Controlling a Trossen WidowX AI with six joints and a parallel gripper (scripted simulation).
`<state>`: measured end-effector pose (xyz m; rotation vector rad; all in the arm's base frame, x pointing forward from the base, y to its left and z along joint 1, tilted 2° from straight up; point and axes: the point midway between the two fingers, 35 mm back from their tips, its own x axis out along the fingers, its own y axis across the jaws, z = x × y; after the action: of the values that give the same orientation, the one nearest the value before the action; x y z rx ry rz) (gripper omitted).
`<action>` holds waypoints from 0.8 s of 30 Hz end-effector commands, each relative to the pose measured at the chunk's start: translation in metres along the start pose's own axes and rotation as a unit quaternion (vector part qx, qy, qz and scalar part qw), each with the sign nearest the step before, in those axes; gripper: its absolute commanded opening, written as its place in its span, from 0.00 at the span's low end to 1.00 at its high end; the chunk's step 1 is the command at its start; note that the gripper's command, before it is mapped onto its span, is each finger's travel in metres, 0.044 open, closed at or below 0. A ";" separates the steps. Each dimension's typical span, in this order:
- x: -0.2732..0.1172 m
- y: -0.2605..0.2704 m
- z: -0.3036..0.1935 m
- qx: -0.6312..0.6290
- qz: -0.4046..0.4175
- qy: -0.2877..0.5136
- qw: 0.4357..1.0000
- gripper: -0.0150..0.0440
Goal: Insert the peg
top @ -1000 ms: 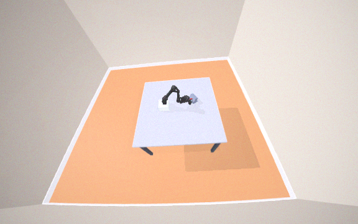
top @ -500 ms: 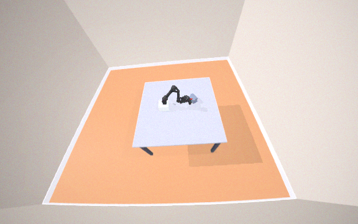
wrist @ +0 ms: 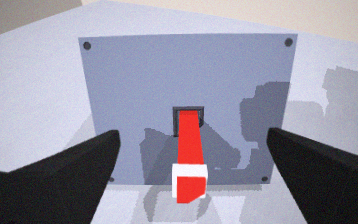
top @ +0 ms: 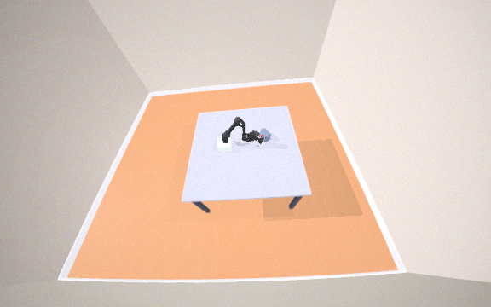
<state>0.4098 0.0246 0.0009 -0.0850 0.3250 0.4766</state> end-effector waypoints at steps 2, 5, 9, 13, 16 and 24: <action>-0.009 0.000 0.000 0.000 0.002 0.002 1.000 1.00; -0.014 -0.001 0.000 0.000 0.002 0.002 1.000 1.00; -0.020 -0.002 0.000 0.000 0.001 0.003 1.000 1.00; -0.026 -0.003 0.000 0.000 0.001 0.003 1.000 1.00; -0.031 -0.004 0.000 0.000 0.001 0.003 1.000 1.00; -0.043 -0.005 0.001 0.000 0.000 0.004 1.000 1.00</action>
<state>0.3818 0.0037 0.0140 -0.0872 0.3314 0.4713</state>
